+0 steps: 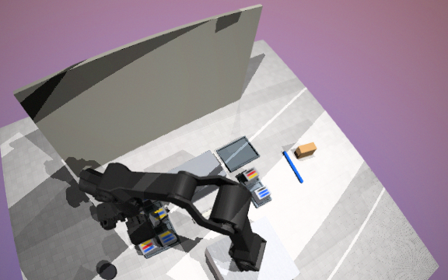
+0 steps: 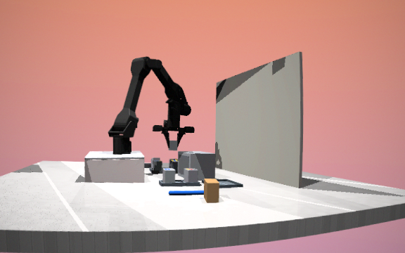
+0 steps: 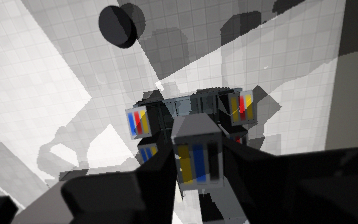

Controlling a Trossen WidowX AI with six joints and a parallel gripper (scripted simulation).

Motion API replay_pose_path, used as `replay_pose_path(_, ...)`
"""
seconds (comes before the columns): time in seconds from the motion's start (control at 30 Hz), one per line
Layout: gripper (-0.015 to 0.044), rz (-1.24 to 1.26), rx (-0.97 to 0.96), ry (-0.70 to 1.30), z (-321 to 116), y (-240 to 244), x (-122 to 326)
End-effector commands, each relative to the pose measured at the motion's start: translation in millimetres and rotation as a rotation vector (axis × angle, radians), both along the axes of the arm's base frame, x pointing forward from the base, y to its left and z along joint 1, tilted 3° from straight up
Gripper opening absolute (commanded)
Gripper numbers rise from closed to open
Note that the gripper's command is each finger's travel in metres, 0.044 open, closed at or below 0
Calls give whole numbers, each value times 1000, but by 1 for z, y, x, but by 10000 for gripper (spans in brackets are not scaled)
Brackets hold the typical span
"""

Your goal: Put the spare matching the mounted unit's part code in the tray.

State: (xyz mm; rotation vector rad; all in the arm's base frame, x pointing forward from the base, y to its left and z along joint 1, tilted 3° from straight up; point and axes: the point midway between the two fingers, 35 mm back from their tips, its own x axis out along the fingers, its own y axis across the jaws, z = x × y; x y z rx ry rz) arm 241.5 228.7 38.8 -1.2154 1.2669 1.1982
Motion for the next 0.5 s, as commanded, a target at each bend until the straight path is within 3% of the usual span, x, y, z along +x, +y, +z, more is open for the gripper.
replay_pose_path(0.0, 0, 1, 15, -15, 27, 3, 2)
replay_pose_path(0.2, 0, 3, 14, -14, 61, 1, -1)
replay_pose_path(0.47, 0, -2, 15, -11, 63, -14, 14)
